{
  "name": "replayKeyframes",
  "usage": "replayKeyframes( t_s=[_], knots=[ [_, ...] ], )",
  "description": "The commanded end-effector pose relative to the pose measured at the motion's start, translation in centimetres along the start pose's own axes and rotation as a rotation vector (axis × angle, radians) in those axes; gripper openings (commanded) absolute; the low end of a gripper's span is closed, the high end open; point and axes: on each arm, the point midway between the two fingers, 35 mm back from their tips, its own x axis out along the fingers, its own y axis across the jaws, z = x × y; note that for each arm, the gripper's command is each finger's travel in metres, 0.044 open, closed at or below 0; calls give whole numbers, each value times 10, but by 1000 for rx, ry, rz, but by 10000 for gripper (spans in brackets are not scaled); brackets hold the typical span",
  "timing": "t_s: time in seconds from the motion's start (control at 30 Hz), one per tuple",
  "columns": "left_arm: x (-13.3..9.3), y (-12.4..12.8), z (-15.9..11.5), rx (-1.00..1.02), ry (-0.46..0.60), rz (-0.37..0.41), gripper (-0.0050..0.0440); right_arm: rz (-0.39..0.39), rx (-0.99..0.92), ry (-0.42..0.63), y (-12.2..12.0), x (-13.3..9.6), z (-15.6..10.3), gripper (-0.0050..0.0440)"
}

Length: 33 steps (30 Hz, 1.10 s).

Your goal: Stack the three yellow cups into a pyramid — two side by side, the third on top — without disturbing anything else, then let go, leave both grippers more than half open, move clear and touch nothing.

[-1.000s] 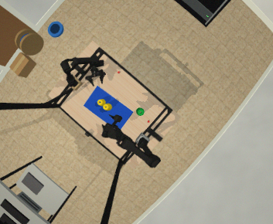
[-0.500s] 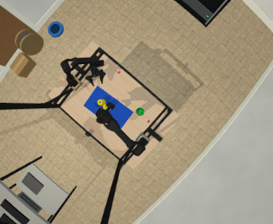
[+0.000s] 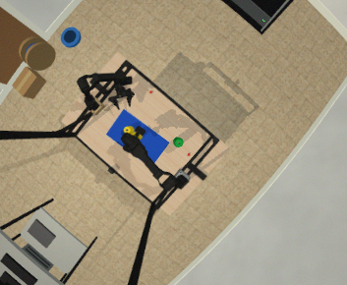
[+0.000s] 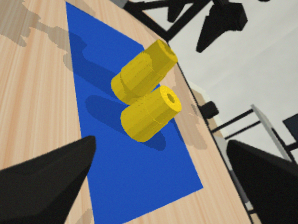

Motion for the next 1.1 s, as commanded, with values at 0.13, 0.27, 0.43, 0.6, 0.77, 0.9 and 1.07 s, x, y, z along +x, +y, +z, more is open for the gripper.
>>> replayKeyframes(
  t_s=[0.13,0.27,0.43,0.6,0.77,0.9,1.07],
  knots=[
    [-1,0,0,1,-4,0,440,4,-5,-6,-1,8,2,440],
    [-1,0,0,1,-4,0,440,4,-5,-6,0,16,-3,440],
    [-1,0,0,1,-4,0,440,4,-5,-6,0,16,-3,440],
    [-1,0,0,1,-4,0,440,4,-5,-6,0,20,-4,440],
    [-1,0,0,1,-4,0,440,4,-5,-6,1,24,-7,440],
    [-1,0,0,1,-4,0,440,4,-5,-6,1,30,-10,440],
    [-1,0,0,1,-4,0,440,4,-5,-6,2,37,-14,440]
  ],
)
